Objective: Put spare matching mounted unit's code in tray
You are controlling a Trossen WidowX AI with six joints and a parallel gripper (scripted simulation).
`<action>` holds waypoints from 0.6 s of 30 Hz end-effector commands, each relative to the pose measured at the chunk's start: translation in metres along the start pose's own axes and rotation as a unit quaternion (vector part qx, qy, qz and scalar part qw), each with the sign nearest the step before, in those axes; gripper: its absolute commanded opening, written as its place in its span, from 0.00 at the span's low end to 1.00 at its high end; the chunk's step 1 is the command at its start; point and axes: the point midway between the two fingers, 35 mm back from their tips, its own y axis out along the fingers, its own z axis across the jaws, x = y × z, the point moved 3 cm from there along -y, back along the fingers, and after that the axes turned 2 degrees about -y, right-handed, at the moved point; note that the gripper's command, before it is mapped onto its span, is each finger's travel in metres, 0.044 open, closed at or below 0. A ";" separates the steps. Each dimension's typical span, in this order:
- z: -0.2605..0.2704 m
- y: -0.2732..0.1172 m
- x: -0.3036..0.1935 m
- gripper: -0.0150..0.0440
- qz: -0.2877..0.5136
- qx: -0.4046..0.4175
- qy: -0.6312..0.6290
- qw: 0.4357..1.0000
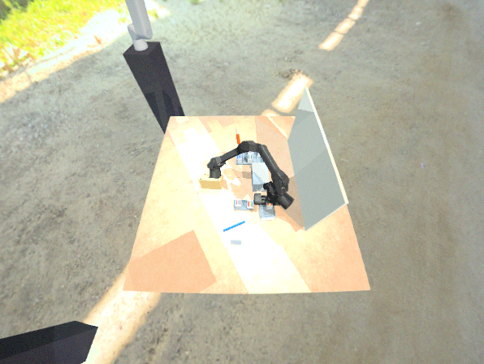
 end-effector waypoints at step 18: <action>0.001 0.014 0.001 0.25 -0.002 -0.003 0.002 1.000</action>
